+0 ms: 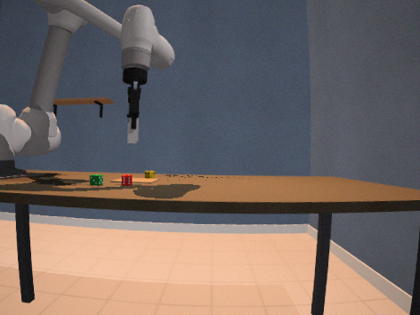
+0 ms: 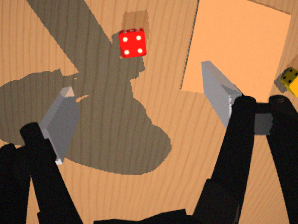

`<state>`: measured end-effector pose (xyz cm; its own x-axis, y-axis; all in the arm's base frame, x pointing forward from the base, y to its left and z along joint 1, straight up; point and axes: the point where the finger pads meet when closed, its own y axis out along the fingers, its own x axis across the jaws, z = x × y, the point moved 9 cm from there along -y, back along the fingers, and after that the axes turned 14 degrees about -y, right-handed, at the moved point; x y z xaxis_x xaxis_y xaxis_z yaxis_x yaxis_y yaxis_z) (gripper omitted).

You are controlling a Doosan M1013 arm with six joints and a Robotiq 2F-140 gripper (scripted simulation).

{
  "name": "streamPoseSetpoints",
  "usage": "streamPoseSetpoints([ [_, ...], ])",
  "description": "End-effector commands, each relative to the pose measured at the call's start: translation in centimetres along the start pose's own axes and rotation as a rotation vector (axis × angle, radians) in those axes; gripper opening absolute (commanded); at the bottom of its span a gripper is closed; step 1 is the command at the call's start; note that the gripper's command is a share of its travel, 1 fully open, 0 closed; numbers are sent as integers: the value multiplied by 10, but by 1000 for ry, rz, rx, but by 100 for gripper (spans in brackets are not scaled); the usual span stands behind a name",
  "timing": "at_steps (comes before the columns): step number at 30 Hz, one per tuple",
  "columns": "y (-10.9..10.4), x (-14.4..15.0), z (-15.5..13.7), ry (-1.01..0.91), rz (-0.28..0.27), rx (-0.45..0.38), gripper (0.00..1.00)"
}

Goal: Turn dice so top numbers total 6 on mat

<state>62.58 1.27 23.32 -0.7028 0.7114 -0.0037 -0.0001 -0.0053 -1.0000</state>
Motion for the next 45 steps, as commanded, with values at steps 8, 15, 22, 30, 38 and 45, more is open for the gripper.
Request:
streamPoseSetpoints([
  [8, 1, 0, 1, 63, 0, 0, 100],
  [15, 6, 0, 3, 356, 0, 0, 100],
  [22, 10, 0, 5, 553, 0, 0, 100],
  [30, 15, 0, 8, 853, -1, 0, 100],
  [38, 19, 0, 10, 1109, -1, 0, 100],
  [45, 23, 1, 12, 1331, -1, 0, 100],
])
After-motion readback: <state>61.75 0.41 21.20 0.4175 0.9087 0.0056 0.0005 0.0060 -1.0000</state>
